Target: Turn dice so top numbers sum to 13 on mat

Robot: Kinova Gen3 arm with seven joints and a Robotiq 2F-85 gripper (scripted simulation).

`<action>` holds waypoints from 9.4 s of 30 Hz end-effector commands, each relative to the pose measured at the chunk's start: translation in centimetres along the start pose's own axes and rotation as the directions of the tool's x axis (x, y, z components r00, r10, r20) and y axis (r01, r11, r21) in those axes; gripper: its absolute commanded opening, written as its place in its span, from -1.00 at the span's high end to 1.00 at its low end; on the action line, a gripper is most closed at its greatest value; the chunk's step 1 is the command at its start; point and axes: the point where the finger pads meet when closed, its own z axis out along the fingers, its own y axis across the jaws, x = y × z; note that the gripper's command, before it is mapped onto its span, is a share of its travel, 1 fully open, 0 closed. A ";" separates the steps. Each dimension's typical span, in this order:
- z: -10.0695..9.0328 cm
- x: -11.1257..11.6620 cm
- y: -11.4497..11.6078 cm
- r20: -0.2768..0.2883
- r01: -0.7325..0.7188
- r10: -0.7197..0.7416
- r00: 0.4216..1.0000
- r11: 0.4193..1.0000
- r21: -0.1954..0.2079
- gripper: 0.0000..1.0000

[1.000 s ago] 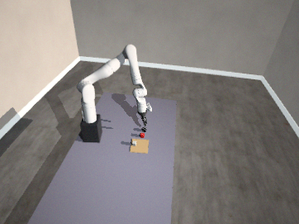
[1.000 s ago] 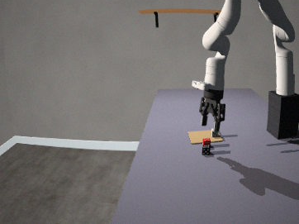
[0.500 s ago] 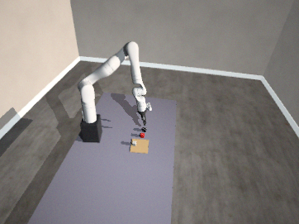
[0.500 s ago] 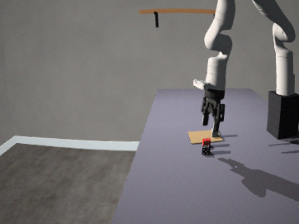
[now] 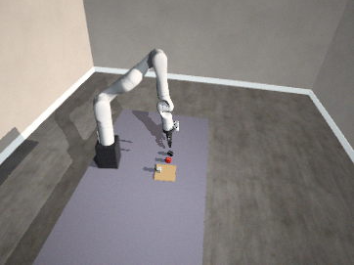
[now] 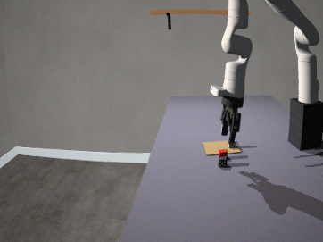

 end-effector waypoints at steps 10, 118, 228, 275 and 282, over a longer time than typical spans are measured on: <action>0.1 0.8 1.6 0.131 -0.239 0.243 0.961 0.970 -0.047 -1.00; 5.2 0.1 1.6 0.126 -0.342 0.347 0.929 0.938 -0.062 0.07; 6.3 0.0 1.6 0.126 -0.342 0.347 0.929 0.938 -0.062 0.07; 9.0 -0.4 1.7 0.126 -0.342 0.347 0.929 0.938 -0.062 0.07; 9.0 -0.4 1.7 0.126 -0.342 0.347 0.929 0.938 -0.062 0.07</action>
